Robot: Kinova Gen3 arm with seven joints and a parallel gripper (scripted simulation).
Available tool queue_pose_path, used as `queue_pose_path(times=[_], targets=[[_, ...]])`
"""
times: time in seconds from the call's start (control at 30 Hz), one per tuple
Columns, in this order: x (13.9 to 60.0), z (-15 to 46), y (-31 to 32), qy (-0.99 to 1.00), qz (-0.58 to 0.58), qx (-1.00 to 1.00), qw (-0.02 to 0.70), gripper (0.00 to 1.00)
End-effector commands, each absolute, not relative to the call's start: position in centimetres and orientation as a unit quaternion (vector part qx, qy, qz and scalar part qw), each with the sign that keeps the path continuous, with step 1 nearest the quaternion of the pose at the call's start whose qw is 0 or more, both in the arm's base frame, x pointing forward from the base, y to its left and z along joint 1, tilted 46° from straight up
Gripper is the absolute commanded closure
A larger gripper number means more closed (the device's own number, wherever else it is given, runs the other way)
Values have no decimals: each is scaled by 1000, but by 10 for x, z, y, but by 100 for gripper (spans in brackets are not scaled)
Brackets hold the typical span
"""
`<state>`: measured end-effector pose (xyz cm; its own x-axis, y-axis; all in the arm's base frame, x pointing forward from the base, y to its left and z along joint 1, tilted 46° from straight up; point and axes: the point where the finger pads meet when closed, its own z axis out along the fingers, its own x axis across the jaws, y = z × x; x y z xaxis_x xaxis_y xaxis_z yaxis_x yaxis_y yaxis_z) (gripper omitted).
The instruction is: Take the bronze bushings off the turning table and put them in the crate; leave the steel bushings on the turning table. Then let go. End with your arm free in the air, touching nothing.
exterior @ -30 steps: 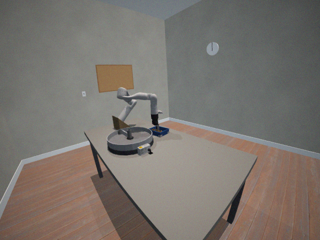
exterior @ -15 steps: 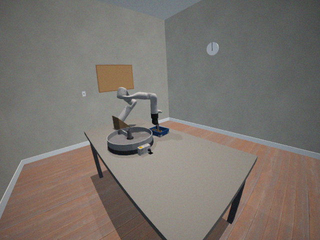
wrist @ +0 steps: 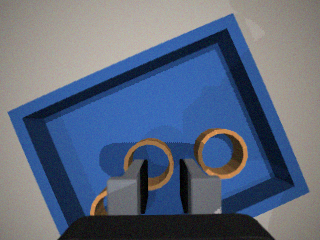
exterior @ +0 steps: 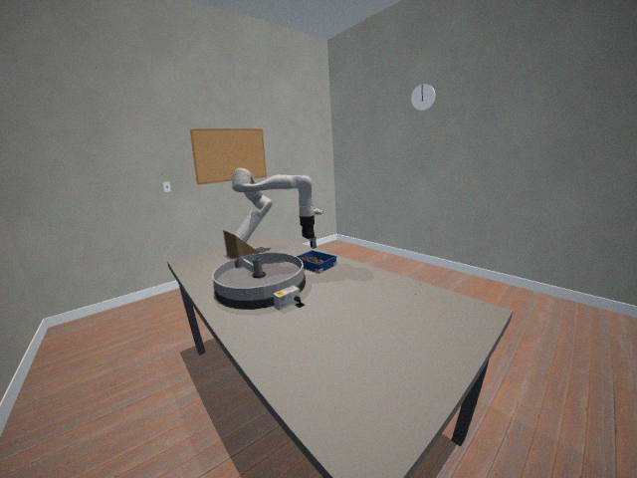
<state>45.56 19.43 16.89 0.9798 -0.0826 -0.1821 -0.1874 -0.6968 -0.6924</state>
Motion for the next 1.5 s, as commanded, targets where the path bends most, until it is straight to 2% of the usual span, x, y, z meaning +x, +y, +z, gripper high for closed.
queue_pose_path(times=[0.0,0.2,0.37,1.47], targets=[[457,170,191,76,66,-919,381,53],[457,170,191,76,66,-919,381,53],[461,209,152,76,66,-919,381,53],[461,209,152,76,66,-919,382,53]])
